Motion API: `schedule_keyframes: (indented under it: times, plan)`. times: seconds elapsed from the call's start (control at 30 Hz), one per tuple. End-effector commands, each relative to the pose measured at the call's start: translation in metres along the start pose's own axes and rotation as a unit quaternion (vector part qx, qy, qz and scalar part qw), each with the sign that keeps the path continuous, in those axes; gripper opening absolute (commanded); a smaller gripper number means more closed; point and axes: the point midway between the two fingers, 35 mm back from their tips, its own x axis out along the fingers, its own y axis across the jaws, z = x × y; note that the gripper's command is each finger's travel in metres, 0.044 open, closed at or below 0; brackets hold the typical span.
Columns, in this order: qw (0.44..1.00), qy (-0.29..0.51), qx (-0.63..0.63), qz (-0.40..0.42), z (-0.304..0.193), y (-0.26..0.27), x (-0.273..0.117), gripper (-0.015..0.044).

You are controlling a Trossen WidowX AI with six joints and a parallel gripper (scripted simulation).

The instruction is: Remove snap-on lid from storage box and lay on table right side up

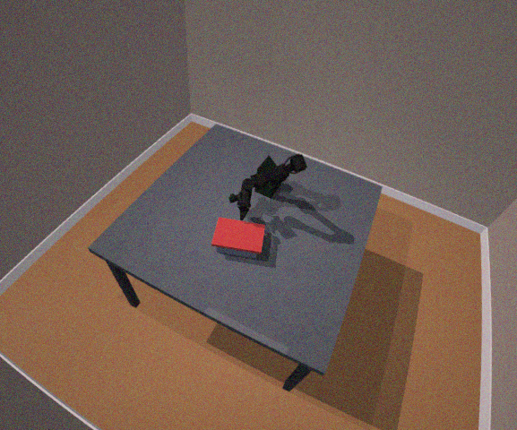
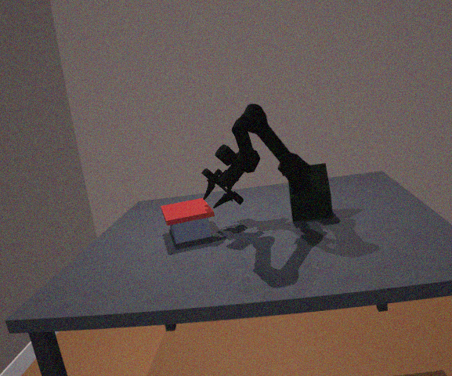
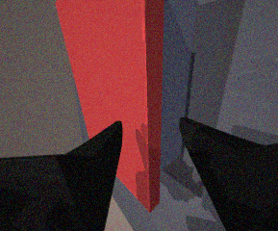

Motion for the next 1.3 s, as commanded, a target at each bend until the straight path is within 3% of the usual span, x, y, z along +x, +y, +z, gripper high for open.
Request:
schedule_keyframes:
  times: [0.0,0.3,0.37,0.8,0.93,1.27]
  plan:
    - [1.0,-0.001,0.001,0.002,0.0,0.001,0.007,0.0235]
    - [1.0,0.002,0.002,0.006,-0.003,0.001,0.019,0.0235]
    - [1.0,0.002,0.002,0.006,-0.003,0.001,0.019,0.0183]
    - [1.0,0.002,0.002,0.006,-0.003,0.001,0.019,0.0096]
    - [1.0,0.002,0.002,0.006,-0.003,0.001,0.019,0.0]
    - [1.0,0.003,0.0,0.007,-0.003,0.003,0.017,0.0]
